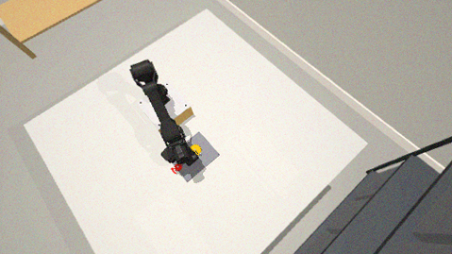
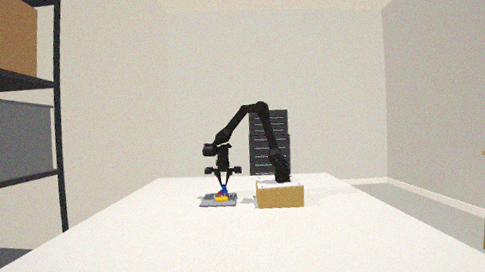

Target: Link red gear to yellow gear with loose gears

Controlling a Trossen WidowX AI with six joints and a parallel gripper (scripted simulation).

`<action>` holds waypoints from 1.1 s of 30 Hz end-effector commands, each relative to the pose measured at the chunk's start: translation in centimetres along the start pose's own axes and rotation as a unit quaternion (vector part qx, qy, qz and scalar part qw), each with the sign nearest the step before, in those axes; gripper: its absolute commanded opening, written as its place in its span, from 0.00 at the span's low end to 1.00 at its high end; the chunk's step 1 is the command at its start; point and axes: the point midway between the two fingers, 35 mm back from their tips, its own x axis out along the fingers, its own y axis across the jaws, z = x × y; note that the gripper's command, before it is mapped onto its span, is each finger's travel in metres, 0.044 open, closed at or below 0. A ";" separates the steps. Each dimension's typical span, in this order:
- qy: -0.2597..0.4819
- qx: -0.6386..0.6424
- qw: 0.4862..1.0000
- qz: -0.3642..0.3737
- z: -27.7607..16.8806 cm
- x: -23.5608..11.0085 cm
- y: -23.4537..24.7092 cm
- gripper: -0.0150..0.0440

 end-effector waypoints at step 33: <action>0.004 -0.047 0.999 -0.006 -0.1 0.8 -0.4 0.25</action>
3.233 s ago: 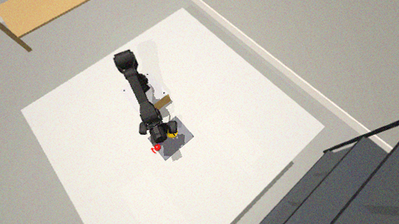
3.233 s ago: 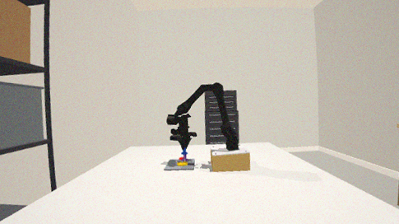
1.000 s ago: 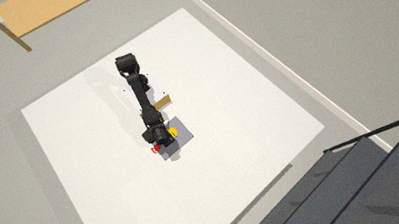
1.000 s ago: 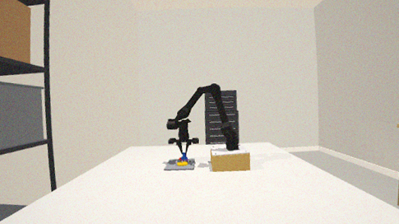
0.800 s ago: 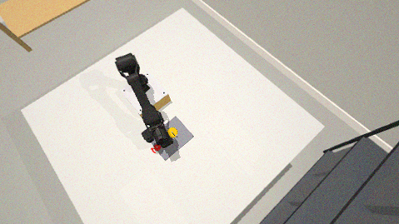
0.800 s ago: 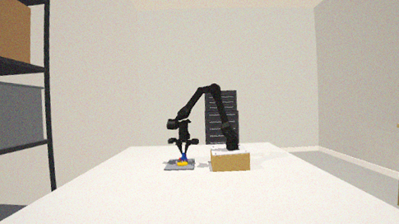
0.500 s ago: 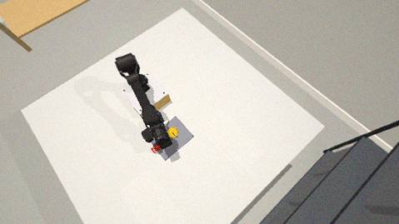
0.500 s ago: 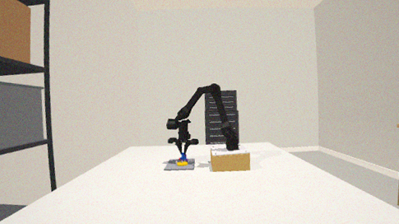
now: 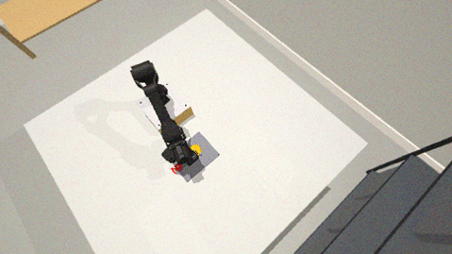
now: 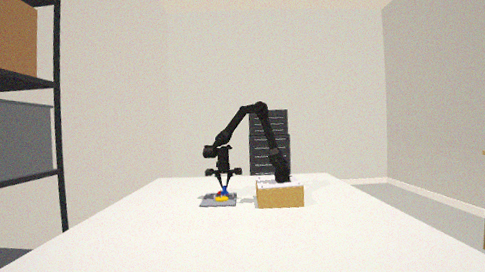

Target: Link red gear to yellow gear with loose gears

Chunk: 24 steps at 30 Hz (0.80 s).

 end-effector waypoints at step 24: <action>0.001 0.147 0.989 0.000 0.0 1.1 0.0 0.25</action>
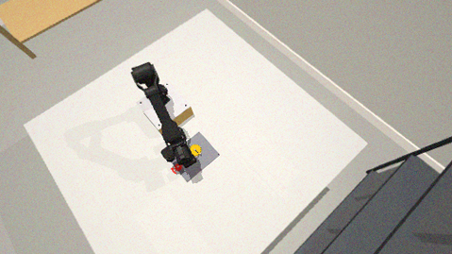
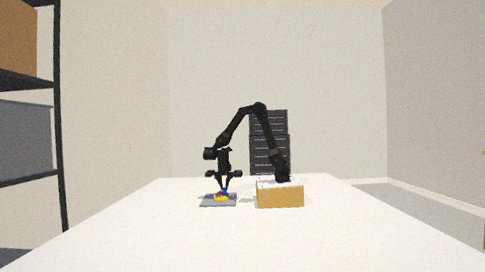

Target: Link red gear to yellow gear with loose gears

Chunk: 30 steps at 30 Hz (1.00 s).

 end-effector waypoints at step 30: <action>0.001 -0.174 0.985 -0.001 0.0 0.4 0.1 0.25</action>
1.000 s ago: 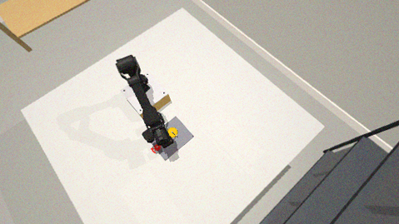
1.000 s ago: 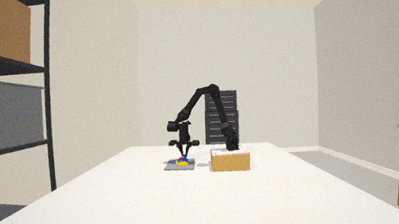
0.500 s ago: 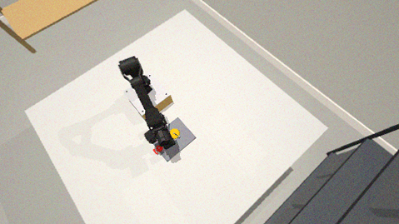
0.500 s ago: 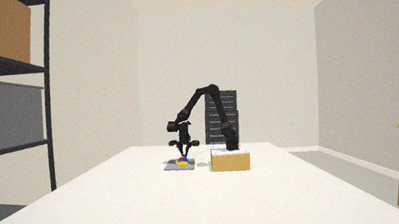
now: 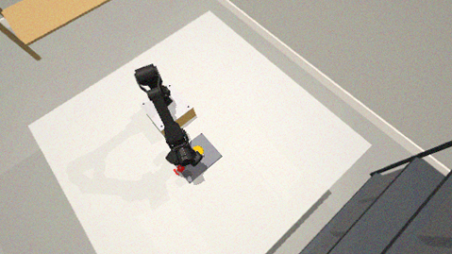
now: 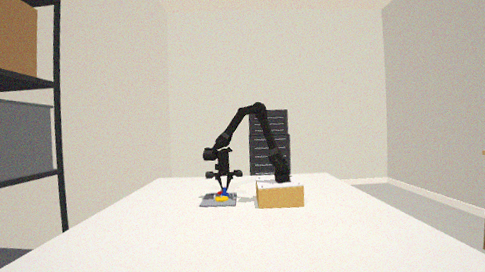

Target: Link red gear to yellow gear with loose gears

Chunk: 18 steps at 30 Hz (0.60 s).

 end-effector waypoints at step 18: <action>0.000 0.189 0.982 0.000 0.1 0.3 0.0 0.25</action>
